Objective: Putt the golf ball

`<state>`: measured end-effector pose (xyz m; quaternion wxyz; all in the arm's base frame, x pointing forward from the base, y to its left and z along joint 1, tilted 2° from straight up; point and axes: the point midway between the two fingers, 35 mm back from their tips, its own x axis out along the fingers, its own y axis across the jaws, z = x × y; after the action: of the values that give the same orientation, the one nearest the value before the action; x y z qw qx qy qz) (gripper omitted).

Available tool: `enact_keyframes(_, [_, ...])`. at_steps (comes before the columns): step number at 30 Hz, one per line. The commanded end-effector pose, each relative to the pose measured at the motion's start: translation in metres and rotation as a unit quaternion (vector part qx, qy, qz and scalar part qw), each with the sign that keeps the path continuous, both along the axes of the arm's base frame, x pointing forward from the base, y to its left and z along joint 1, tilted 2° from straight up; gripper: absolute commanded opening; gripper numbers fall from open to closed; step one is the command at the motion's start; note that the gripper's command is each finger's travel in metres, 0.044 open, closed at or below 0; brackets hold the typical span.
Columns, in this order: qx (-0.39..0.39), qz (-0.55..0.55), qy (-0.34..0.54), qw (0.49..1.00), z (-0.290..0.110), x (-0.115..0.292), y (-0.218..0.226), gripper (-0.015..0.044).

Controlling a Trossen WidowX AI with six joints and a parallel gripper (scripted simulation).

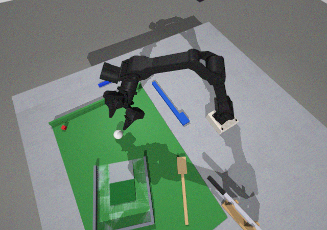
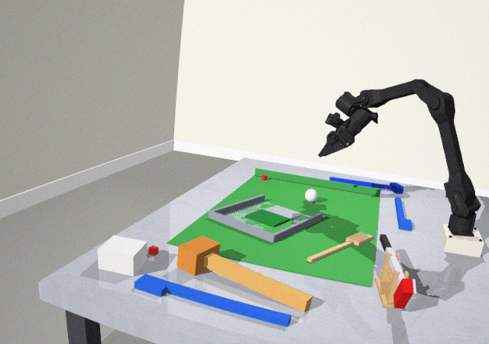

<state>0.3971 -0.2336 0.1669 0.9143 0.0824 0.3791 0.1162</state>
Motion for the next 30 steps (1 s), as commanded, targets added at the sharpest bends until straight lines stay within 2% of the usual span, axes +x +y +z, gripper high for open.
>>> enact_keyframes(1, [-0.023, 0.066, 0.038, 0.997, -0.008, 0.010, 0.070, 0.0440])
enact_keyframes(9, [-0.094, 0.243, 0.061, 0.963, -0.022, 0.007, 0.196, 0.0440])
enact_keyframes(17, [-0.176, 0.435, 0.063, 0.881, -0.036, -0.041, 0.313, 0.0440])
enact_keyframes(21, [-0.227, 0.514, 0.061, 0.825, -0.045, -0.074, 0.355, 0.0440])
enact_keyframes(27, [-0.280, 0.643, 0.047, 0.711, -0.059, -0.137, 0.413, 0.0440])
enact_keyframes(30, [-0.286, 0.657, 0.045, 0.697, -0.060, -0.145, 0.414, 0.0440])
